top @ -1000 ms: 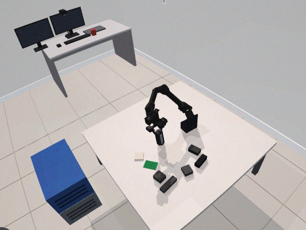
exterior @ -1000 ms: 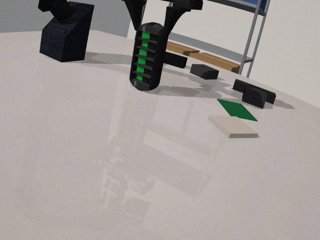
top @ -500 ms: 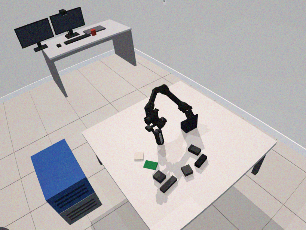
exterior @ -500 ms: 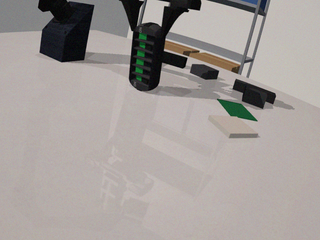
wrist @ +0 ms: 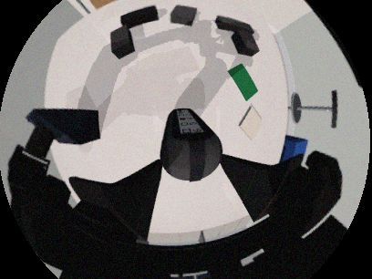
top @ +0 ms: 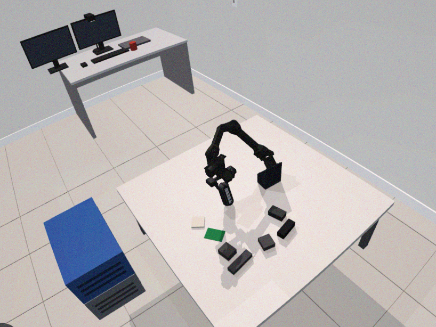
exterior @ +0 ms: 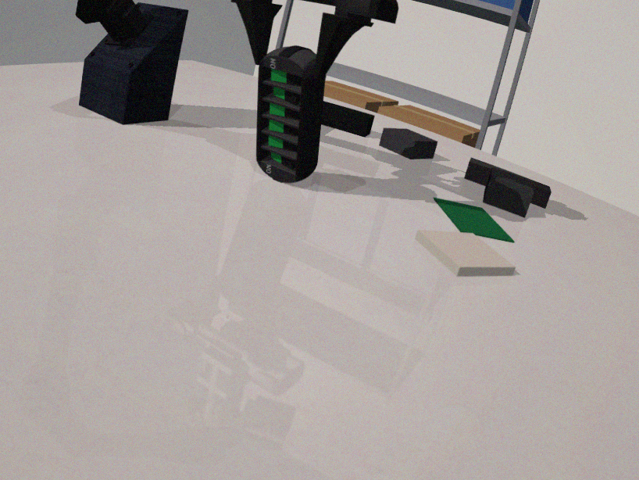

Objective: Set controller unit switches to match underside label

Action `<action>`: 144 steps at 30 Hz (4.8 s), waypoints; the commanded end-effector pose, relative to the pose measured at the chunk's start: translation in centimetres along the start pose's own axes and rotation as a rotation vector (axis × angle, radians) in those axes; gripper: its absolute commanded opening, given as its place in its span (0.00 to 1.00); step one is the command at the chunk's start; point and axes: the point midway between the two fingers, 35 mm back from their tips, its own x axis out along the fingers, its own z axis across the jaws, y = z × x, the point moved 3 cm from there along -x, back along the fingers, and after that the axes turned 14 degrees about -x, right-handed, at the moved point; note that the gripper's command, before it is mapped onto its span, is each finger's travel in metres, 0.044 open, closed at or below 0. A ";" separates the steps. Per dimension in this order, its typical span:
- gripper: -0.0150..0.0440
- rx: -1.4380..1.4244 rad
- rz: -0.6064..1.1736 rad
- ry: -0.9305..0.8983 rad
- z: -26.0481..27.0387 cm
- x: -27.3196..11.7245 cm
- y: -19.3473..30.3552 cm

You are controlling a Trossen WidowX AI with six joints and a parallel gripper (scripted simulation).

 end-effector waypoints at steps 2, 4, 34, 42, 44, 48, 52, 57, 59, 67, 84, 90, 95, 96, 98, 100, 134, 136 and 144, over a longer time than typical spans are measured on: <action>0.83 0.004 0.014 -0.014 0.2 0.5 0.6; 0.83 0.004 0.019 -0.015 0.2 0.5 0.7; 0.83 0.004 0.027 -0.017 0.8 1.4 2.8; 0.83 0.004 0.028 -0.017 0.9 1.7 3.4; 0.83 0.004 0.028 -0.017 0.9 1.8 3.5; 0.83 0.004 0.028 -0.017 1.0 2.0 3.8; 0.83 0.004 0.028 -0.018 1.1 2.2 4.0; 0.83 0.004 0.028 -0.018 1.2 2.4 4.4; 0.83 0.004 0.028 -0.018 1.2 2.5 4.5; 0.83 0.004 0.029 -0.018 1.3 2.9 5.0; 0.83 0.004 0.030 -0.018 1.6 3.8 6.0; 0.83 0.004 0.030 -0.018 1.7 4.1 6.3; 0.83 0.004 0.030 -0.018 1.8 4.4 6.6; 0.83 0.004 0.030 -0.018 1.8 4.5 6.6; 0.83 0.004 0.031 -0.018 1.8 4.6 6.7; 0.83 0.004 0.031 -0.018 1.8 4.7 6.8; 0.83 0.004 0.032 -0.018 2.2 6.9 8.3; 0.83 0.004 0.033 -0.018 2.3 7.1 8.4; 0.83 0.004 0.033 -0.019 2.3 7.7 8.7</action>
